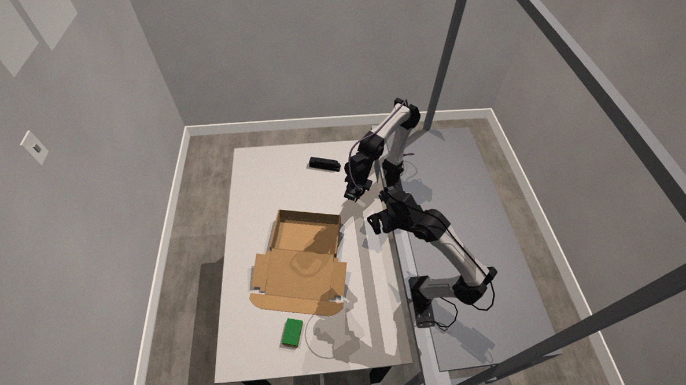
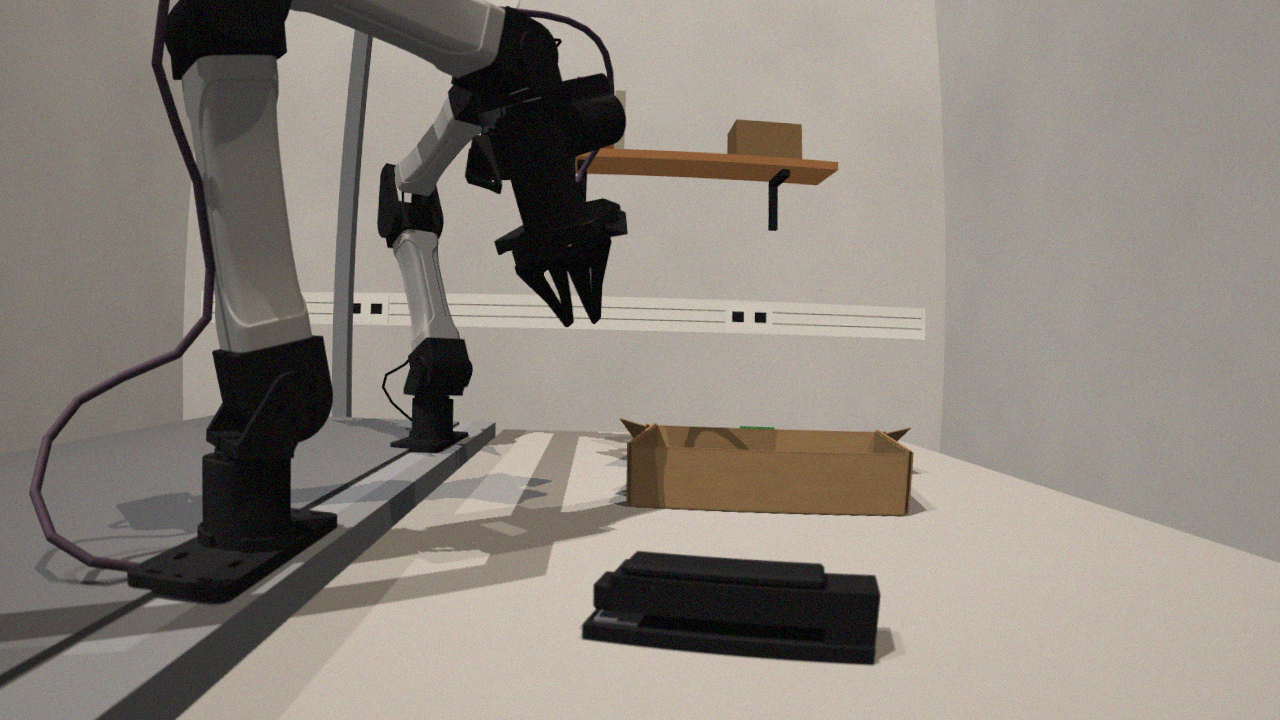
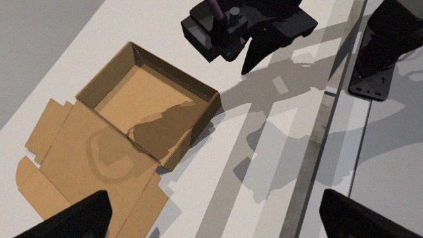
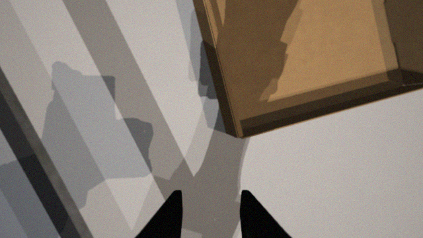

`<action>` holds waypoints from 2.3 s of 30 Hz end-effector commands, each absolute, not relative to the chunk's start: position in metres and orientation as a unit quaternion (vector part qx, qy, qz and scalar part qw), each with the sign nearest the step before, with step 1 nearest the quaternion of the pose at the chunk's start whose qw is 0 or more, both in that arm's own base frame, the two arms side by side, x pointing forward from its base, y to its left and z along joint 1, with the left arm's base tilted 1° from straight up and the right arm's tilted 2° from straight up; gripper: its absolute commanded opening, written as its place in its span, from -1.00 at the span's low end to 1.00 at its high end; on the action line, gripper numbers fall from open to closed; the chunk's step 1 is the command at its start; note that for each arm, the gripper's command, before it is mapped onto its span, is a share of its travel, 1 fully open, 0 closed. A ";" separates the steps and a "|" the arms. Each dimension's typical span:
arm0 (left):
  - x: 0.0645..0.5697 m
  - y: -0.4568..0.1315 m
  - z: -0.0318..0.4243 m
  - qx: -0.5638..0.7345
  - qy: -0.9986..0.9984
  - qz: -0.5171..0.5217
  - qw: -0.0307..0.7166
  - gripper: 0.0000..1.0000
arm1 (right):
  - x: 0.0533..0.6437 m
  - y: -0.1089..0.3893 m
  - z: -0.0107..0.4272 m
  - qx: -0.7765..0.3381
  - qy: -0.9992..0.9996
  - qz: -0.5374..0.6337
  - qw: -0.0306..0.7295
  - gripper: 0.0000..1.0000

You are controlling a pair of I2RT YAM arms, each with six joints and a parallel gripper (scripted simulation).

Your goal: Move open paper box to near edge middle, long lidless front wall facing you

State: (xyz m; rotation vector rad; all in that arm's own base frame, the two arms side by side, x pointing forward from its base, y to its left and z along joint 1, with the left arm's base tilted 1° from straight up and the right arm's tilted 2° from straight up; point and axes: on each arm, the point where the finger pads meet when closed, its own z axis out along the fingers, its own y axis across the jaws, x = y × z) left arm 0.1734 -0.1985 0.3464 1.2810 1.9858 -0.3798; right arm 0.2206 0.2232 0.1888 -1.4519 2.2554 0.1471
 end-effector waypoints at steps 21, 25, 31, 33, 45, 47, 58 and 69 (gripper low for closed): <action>0.134 -0.157 0.360 0.380 0.818 -0.163 0.401 1.00 | 0.278 0.263 0.107 -0.636 0.768 0.038 0.063 -0.42; 0.133 -0.156 0.358 0.379 0.817 -0.163 0.403 1.00 | 0.276 0.263 0.098 -0.635 0.769 0.037 0.057 -0.42; 0.133 -0.155 0.353 0.377 0.816 -0.163 0.406 1.00 | 0.275 0.264 0.085 -0.637 0.768 0.037 0.055 -0.42; 0.132 -0.154 0.351 0.377 0.816 -0.163 0.406 1.00 | 0.275 0.265 0.082 -0.637 0.768 0.037 0.055 -0.42; 0.129 -0.150 0.341 0.378 0.817 -0.161 0.404 1.00 | 0.274 0.265 0.065 -0.637 0.768 0.034 0.054 -0.42; 0.129 -0.149 0.339 0.379 0.817 -0.160 0.404 1.00 | 0.274 0.266 0.061 -0.637 0.768 0.034 0.053 -0.42; 0.127 -0.147 0.332 0.379 0.817 -0.159 0.403 1.00 | 0.275 0.267 0.049 -0.635 0.770 0.034 0.054 -0.42; 0.126 -0.144 0.324 0.379 0.817 -0.158 0.405 1.00 | 0.275 0.269 0.032 -0.635 0.770 0.034 0.053 -0.54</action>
